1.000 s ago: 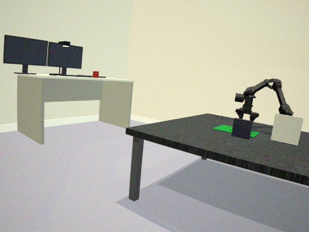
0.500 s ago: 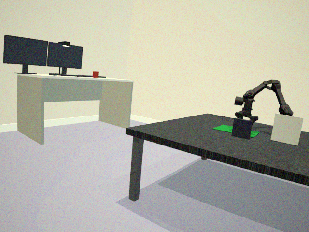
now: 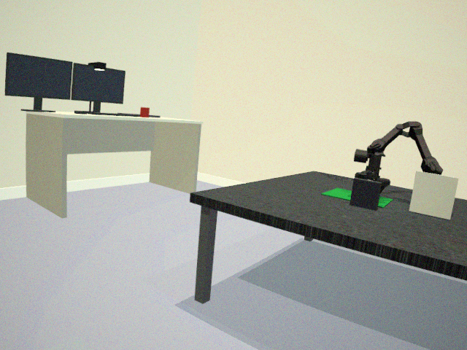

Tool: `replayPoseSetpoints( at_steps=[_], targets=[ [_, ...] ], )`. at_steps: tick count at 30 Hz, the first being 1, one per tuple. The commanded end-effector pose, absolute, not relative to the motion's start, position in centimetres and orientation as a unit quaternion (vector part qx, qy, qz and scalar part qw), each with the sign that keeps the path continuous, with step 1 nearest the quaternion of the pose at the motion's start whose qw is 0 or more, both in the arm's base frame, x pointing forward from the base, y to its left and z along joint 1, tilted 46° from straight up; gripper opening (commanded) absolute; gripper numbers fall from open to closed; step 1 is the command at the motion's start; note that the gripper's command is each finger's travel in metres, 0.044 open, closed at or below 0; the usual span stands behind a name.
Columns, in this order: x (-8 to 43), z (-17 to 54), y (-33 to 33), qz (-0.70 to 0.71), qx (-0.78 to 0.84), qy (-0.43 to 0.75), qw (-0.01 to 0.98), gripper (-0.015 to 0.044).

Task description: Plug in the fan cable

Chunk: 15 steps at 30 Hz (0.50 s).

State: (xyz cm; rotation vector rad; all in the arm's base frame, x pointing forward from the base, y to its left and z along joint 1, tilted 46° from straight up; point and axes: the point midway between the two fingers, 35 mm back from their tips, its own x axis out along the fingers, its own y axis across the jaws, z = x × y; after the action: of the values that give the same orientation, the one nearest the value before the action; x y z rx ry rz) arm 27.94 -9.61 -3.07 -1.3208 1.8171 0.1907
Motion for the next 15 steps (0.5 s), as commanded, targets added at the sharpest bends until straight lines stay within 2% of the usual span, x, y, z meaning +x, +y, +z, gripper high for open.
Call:
replayPoseSetpoints(
  at_steps=[1,15],
  targets=[
    [27.94,-3.07,-9.61,0.076,-0.529,0.728,0.429,0.0414],
    [27.94,-3.07,-9.61,0.076,-0.529,0.728,0.429,0.0046]
  ],
)
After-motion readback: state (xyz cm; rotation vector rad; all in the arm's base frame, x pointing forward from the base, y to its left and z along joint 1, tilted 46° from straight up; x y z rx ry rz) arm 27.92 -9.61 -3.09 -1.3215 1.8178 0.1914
